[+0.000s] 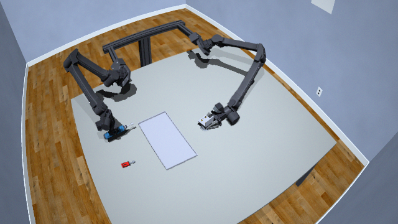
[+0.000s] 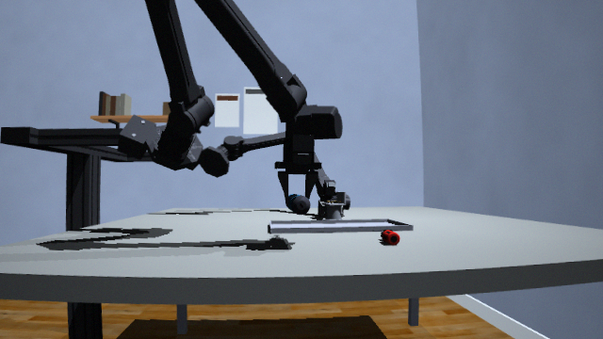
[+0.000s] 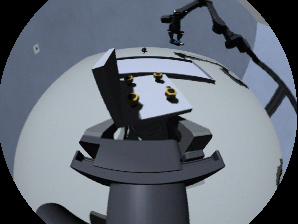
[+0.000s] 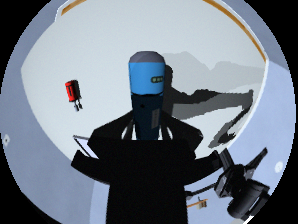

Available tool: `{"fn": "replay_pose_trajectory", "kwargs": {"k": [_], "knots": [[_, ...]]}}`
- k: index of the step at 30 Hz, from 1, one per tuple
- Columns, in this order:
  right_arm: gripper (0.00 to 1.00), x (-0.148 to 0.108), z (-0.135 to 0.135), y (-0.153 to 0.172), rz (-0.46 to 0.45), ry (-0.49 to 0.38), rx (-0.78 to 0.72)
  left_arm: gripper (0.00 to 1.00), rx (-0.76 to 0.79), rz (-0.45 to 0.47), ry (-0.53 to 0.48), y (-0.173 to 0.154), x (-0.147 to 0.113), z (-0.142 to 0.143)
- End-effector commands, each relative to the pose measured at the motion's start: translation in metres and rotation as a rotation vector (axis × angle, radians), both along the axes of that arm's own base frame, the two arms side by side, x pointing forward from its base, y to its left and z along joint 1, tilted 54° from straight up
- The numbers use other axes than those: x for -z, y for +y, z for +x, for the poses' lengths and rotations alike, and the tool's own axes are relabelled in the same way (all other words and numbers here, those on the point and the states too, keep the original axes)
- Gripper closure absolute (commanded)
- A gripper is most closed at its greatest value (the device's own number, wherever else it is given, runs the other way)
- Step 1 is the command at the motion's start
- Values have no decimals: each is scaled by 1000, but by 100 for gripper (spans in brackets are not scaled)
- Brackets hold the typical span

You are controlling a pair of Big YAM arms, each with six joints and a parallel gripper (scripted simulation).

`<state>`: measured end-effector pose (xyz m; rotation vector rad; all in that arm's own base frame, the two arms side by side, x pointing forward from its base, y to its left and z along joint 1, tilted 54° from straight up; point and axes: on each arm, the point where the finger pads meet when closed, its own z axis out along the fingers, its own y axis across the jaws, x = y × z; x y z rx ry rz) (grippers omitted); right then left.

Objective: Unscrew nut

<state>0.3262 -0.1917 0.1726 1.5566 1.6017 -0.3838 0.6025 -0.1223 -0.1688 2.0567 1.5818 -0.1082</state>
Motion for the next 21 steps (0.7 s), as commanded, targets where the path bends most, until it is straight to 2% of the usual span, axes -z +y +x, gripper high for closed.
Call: {"fn": "replay_pose_trajectory", "kwargs": {"k": [1, 3, 5, 8, 16, 18, 20, 21], "knots": [[58, -15, 9, 5, -20, -40, -34, 41, 7, -1, -8, -5, -3, 2], [58, -15, 9, 5, -20, -40, -34, 41, 7, -1, -8, -5, -3, 2], [58, 1, 5, -6, -10, -4, -8, 41, 7, -1, -8, -5, -3, 2], [58, 6, 7, -11, -10, -3, -8, 41, 7, -1, -8, -5, -3, 2], [58, 13, 16, -16, -10, -5, -24, 41, 7, -1, -8, -5, -3, 2], [58, 2, 17, -13, -21, -35, -31, 41, 7, -1, -8, -5, -3, 2], [58, 2, 17, -13, -21, -35, -31, 41, 7, -1, -8, -5, -3, 2], [58, 10, 15, -22, -14, -15, -13, 41, 7, -1, -8, -5, -3, 2]]}}
